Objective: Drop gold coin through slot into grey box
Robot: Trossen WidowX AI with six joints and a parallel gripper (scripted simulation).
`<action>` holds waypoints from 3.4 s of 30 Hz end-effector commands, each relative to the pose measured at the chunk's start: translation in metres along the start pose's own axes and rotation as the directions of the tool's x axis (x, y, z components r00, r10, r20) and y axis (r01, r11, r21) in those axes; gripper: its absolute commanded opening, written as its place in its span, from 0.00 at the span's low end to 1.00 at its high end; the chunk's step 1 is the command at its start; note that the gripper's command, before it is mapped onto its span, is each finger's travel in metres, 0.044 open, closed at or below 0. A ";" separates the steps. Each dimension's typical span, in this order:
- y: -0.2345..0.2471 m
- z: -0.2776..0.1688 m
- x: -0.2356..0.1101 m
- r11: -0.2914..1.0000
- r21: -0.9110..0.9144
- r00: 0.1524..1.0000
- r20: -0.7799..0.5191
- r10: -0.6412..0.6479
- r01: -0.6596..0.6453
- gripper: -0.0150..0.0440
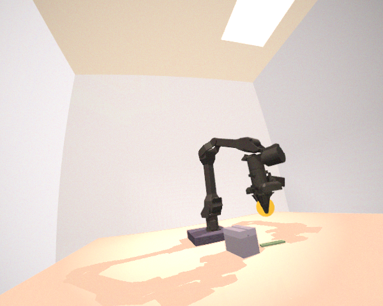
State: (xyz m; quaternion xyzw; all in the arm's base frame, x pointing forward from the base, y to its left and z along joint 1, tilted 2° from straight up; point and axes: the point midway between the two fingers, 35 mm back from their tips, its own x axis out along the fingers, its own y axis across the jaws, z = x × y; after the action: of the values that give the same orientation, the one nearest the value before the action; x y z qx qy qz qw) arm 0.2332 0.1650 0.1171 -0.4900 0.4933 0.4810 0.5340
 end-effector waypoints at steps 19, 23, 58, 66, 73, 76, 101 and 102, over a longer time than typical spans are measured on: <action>0.006 -0.006 -0.002 0.756 0.654 1.000 -0.001 0.003 -0.002 0.25; 0.006 -0.007 -0.003 0.660 0.752 1.000 -0.001 0.003 -0.002 0.25; -0.007 -0.050 -0.003 0.348 0.938 1.000 -0.004 0.002 0.003 0.25; -0.013 -0.070 -0.003 0.348 0.937 1.000 -0.006 0.001 0.005 0.25; -0.016 -0.088 -0.003 0.349 0.937 1.000 -0.008 0.001 0.007 0.25; -0.017 -0.096 -0.003 0.349 0.937 1.000 -0.009 0.001 0.008 0.25; -0.019 -0.109 -0.003 0.348 0.938 1.000 -0.012 -0.006 0.013 0.25; -0.019 -0.110 -0.003 0.349 0.937 1.000 -0.012 -0.006 0.014 0.25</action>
State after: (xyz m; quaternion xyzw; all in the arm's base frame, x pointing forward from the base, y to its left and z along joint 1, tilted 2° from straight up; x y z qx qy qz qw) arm 0.2467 0.0565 0.1184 -0.1003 0.6786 0.1077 0.7196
